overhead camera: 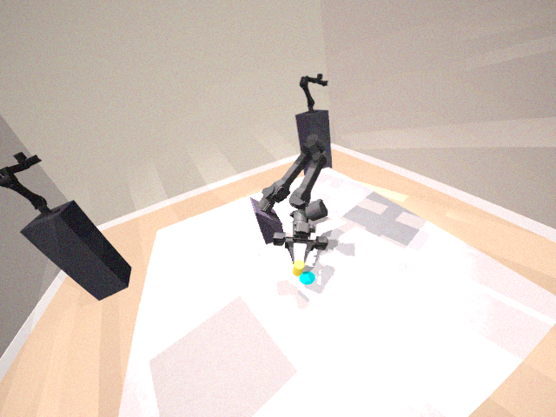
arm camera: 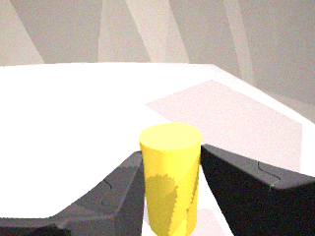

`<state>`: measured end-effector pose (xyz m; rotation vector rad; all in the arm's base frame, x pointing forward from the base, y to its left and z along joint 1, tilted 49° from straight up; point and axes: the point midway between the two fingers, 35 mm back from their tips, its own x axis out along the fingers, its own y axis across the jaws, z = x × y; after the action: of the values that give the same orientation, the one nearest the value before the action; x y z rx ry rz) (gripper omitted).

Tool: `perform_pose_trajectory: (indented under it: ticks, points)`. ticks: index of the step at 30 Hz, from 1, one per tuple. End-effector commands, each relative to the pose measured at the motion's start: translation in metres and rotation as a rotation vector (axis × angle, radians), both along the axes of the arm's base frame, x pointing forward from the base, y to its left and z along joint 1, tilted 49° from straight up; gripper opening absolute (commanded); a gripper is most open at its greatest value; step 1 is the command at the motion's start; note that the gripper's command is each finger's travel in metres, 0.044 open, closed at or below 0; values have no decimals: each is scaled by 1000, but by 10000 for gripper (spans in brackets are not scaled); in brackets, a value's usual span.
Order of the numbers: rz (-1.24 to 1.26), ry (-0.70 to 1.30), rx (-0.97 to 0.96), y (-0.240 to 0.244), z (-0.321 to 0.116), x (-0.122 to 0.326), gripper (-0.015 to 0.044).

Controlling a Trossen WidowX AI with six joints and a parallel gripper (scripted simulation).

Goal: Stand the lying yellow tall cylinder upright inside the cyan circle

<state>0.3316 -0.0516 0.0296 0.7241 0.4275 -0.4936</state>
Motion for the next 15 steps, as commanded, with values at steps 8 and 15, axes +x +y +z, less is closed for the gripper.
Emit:
perform_pose_trajectory:
  ticks: [8, 15]
  points:
    - [-49, -74, 9, 0, 8, -8, 105]
    - [-75, -122, 16, 0, 14, -13, 105]
